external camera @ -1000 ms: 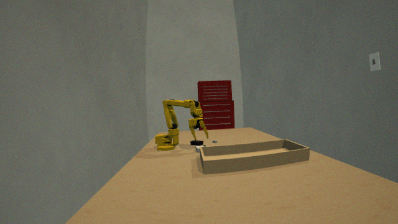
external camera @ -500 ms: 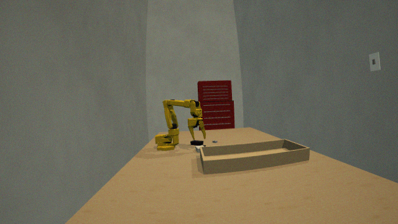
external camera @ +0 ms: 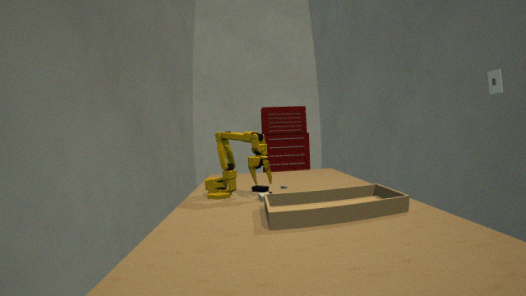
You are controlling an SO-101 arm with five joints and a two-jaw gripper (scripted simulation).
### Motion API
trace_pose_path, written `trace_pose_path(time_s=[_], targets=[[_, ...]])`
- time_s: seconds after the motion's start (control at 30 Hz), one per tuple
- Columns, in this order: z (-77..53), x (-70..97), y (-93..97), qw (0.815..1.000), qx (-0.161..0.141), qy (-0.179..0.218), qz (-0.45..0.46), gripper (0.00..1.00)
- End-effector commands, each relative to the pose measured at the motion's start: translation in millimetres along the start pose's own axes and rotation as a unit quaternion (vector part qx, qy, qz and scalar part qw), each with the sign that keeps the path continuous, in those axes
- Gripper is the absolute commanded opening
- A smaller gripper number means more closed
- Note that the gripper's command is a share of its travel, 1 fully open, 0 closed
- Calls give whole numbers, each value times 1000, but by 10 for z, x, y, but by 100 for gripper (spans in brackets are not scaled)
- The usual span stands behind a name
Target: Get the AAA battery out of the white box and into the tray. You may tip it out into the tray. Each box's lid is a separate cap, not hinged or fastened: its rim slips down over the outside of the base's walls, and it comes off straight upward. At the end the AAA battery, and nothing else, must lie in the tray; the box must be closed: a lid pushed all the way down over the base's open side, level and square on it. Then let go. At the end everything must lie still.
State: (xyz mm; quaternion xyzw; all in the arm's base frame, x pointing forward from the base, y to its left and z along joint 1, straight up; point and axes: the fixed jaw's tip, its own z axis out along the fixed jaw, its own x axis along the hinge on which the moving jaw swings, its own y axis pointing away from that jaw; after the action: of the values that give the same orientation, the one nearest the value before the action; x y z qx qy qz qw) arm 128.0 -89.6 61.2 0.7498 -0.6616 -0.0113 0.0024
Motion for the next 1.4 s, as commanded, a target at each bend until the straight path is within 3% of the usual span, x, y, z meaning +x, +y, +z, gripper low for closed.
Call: trace_pose_path(time_s=[0.0,1.37], targets=[[-49,13,-36,1000,9,7,-9,28],[-94,27,-72,1000,9,7,-9,28]])
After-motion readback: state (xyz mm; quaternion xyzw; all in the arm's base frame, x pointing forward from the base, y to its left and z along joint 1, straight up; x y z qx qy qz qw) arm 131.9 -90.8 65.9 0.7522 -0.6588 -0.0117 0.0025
